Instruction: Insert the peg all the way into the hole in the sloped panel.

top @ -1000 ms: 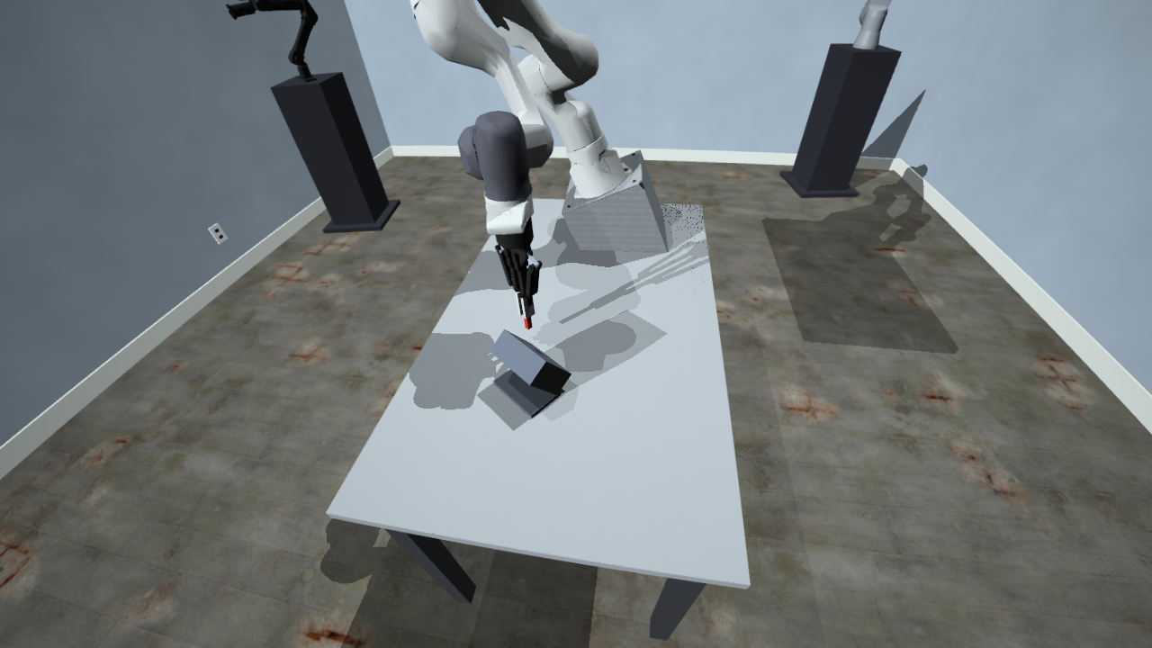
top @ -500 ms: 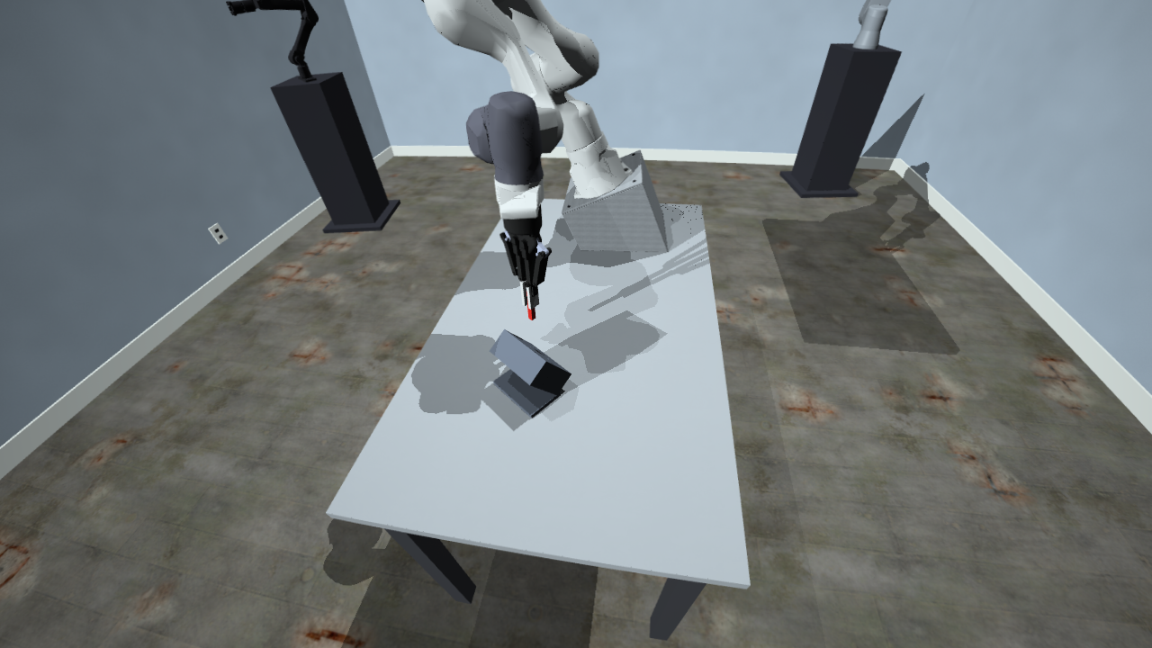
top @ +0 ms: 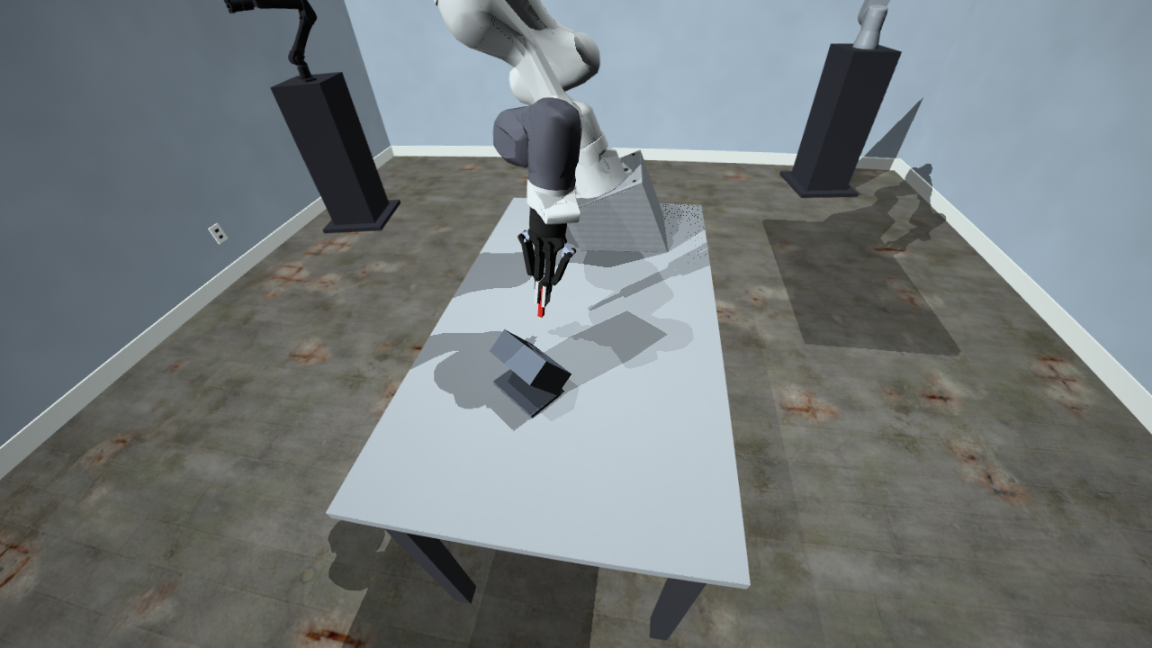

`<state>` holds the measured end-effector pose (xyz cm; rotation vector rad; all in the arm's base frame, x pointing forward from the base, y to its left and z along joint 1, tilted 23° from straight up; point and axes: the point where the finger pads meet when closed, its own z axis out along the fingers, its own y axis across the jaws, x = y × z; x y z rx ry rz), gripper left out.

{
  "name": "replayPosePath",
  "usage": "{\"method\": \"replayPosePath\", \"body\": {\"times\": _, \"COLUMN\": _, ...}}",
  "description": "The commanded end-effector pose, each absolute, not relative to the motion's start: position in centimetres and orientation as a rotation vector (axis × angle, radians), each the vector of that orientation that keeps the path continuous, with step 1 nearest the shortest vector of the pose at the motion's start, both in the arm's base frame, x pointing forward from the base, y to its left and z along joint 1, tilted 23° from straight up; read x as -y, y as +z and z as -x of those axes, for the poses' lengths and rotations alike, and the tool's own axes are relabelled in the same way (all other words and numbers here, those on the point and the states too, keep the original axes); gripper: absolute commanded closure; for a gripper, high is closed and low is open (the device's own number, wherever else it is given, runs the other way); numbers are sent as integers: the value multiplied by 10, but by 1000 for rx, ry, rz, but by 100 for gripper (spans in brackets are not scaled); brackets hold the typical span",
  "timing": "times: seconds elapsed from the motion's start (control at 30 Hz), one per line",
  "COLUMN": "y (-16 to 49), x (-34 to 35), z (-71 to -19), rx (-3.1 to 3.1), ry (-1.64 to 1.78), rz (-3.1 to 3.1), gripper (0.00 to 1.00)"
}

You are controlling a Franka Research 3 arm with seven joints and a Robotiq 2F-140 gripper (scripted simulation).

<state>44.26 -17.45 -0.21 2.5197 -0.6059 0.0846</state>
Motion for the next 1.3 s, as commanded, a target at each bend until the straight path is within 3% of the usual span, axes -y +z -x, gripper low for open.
{"method": "replayPosePath", "body": {"times": 0.0, "y": -6, "x": 175, "z": -433, "rx": 489, "ry": 49, "rz": -2485, "gripper": 100}}
{"method": "replayPosePath", "body": {"times": 1.27, "y": -11, "x": 147, "z": -439, "rx": -310, "ry": 31, "rz": -2143, "gripper": 100}}
